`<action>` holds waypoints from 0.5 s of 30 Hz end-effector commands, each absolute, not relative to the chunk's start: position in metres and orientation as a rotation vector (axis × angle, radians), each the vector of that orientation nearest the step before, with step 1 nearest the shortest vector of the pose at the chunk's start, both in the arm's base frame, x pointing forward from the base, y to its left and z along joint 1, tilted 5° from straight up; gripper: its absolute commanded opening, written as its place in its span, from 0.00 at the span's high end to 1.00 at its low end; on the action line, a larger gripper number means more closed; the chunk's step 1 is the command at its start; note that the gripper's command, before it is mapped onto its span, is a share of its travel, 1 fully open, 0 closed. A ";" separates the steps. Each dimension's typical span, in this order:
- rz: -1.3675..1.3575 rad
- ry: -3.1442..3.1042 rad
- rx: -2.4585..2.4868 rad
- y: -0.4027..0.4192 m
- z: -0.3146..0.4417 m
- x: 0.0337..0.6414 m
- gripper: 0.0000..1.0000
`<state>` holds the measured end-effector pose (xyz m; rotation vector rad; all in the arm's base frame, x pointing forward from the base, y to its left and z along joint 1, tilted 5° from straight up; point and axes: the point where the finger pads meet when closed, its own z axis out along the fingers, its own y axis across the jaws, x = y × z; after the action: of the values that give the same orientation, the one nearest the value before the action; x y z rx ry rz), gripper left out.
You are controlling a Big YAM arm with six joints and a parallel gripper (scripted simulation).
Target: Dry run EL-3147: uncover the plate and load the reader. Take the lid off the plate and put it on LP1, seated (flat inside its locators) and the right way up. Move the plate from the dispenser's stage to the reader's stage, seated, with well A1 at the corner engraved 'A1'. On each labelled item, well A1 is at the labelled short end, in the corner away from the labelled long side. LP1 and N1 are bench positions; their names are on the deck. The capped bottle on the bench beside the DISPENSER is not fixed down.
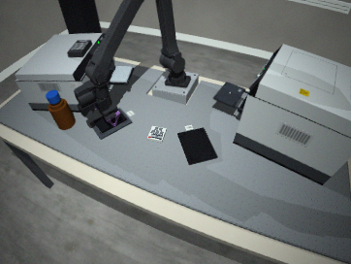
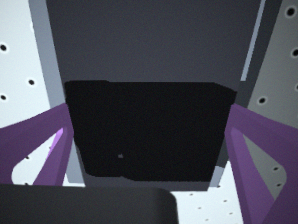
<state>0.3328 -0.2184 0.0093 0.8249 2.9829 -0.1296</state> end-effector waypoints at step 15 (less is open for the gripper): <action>-0.138 2.946 0.810 -0.222 0.014 0.347 0.15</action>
<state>0.3336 -0.2189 0.0093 0.8241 2.9795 -0.1310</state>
